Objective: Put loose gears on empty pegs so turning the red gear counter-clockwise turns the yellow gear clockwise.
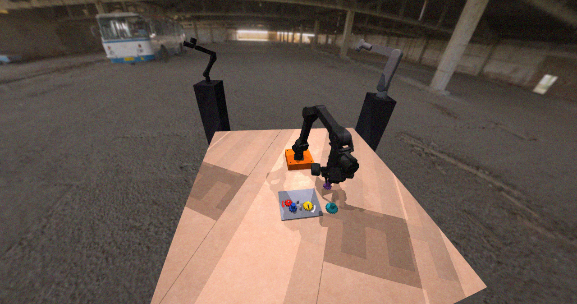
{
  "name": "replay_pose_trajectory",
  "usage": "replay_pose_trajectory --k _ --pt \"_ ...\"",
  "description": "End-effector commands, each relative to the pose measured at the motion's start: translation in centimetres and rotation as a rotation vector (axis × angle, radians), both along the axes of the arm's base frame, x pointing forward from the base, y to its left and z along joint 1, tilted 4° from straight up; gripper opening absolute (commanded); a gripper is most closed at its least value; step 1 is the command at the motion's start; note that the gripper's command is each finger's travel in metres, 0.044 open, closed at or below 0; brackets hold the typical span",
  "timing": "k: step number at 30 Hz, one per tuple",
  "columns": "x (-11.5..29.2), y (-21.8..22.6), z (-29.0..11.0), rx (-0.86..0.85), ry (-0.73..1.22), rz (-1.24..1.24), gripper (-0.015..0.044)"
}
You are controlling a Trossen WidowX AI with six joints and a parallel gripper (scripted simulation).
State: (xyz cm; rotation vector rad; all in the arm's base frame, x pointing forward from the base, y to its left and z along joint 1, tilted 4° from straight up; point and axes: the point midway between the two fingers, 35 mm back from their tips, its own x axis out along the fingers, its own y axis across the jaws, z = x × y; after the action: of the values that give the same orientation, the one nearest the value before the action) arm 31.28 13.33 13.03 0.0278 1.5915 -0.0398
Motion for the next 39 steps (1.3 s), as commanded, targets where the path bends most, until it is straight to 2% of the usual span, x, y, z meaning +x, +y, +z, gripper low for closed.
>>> replay_pose_trajectory --k 1,39 --pt "0.7 -1.2 -1.1 -0.011 0.008 -0.003 0.0000" --pt "4.7 -10.5 -6.3 -0.019 0.007 0.001 0.0000"
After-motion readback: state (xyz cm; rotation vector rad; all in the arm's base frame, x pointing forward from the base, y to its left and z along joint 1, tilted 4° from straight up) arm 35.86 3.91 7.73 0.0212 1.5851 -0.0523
